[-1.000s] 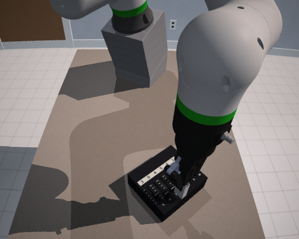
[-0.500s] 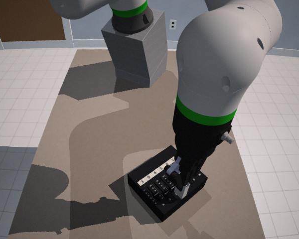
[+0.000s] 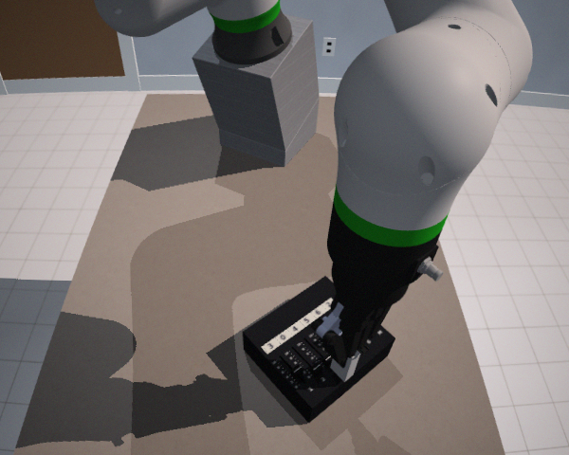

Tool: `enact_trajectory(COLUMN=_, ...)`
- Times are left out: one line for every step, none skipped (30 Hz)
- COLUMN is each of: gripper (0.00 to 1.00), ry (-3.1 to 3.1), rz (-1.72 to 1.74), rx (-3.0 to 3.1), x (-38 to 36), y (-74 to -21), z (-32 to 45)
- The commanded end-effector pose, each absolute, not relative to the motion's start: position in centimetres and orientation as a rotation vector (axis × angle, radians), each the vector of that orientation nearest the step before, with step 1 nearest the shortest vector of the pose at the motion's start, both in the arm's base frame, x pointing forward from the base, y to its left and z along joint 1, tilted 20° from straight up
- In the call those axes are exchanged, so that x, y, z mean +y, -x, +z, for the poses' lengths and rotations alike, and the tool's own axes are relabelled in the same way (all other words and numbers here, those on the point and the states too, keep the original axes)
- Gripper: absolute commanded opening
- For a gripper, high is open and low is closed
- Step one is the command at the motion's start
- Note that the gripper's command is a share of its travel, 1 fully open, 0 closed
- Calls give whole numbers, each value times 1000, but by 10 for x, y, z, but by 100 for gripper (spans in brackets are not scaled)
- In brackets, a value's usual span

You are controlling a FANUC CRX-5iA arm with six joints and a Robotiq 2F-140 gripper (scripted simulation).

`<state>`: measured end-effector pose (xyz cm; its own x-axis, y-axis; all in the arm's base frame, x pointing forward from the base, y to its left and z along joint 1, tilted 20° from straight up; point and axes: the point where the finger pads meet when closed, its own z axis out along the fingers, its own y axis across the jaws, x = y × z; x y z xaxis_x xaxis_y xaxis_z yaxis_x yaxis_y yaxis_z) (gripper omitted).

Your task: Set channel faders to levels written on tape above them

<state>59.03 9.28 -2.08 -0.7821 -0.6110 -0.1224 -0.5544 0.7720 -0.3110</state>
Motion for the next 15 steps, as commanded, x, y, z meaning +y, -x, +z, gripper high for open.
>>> enact_trajectory(gripper=0, ry=916, rz=-383, rx=2749, x=93, y=-591, z=-21)
enact_trajectory(gripper=0, ry=916, rz=-383, rx=2749, x=93, y=-591, z=-22)
enact_trajectory(gripper=0, ry=916, rz=-383, rx=2749, x=93, y=-591, z=-22)
enact_trajectory(gripper=0, ry=916, rz=-383, rx=2749, x=93, y=-591, z=-23)
enact_trajectory(gripper=0, ry=916, rz=-383, rx=2749, x=92, y=-591, z=-23)
enact_trajectory(gripper=0, ry=916, rz=-383, rx=2749, x=92, y=-591, z=-23)
enact_trajectory(gripper=0, ry=916, rz=-383, rx=2749, x=92, y=-591, z=-23)
enact_trajectory(gripper=0, ry=916, rz=-383, rx=2749, x=92, y=-591, z=-24)
enact_trajectory(gripper=0, ry=916, rz=-383, rx=2749, x=92, y=-591, z=-24)
enact_trajectory(gripper=0, ry=916, rz=-383, rx=2749, x=92, y=-591, z=-24)
enact_trajectory(gripper=0, ry=916, rz=-383, rx=2749, x=92, y=-591, z=-24)
enact_trajectory(gripper=0, ry=916, rz=-383, rx=2749, x=92, y=-591, z=-24)
enact_trajectory(gripper=0, ry=916, rz=-383, rx=2749, x=92, y=-591, z=-24)
enact_trajectory(gripper=0, ry=916, rz=-383, rx=2749, x=92, y=-591, z=-24)
enact_trajectory(gripper=0, ry=916, rz=-383, rx=2749, x=92, y=-591, z=-24)
